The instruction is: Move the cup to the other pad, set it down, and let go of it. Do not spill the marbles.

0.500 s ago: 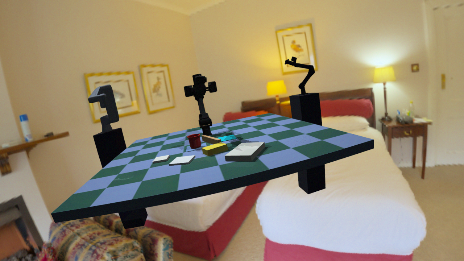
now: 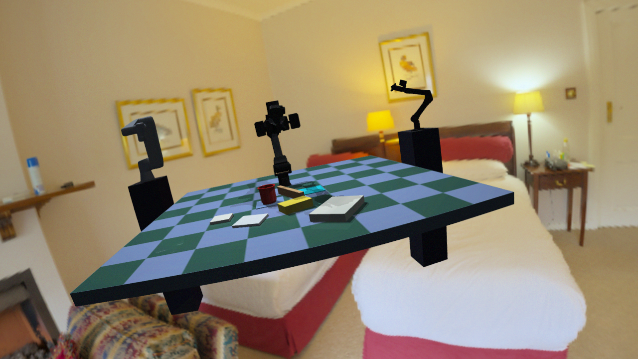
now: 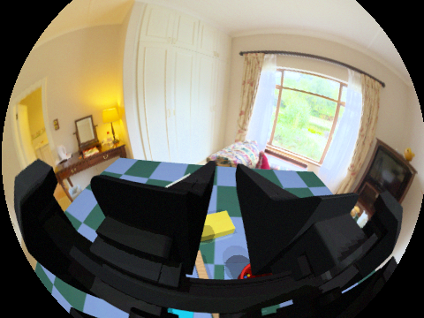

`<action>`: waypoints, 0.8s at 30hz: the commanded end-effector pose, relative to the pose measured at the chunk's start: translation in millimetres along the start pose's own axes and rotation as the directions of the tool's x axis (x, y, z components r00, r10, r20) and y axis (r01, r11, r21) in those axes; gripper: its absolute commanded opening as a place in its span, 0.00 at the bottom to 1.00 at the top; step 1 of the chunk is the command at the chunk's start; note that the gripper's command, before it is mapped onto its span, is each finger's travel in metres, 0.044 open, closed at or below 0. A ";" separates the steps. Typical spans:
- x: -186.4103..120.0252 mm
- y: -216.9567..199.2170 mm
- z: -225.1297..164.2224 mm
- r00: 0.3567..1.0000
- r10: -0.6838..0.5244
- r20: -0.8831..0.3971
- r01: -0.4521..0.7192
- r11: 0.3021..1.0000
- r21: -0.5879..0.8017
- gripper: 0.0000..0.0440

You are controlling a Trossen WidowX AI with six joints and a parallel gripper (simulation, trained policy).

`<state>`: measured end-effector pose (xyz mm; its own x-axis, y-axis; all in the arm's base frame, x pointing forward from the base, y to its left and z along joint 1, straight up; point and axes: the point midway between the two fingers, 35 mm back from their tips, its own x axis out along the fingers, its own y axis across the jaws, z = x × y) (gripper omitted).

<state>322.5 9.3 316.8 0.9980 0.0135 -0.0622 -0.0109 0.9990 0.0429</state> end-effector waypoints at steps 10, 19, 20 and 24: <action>12.9 15.5 -17.3 0.982 0.030 -0.187 -0.015 0.997 0.078 0.19; 20.1 25.1 -29.8 0.944 0.043 -0.328 -0.001 0.992 0.125 0.19; 20.7 26.0 -31.2 0.938 0.043 -0.344 0.002 0.992 0.129 0.19; 22.9 29.4 -37.1 0.913 0.045 -0.406 0.015 0.990 0.142 0.19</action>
<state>341.7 38.6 283.2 0.9018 0.0752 -0.4256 0.0005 0.9846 0.1749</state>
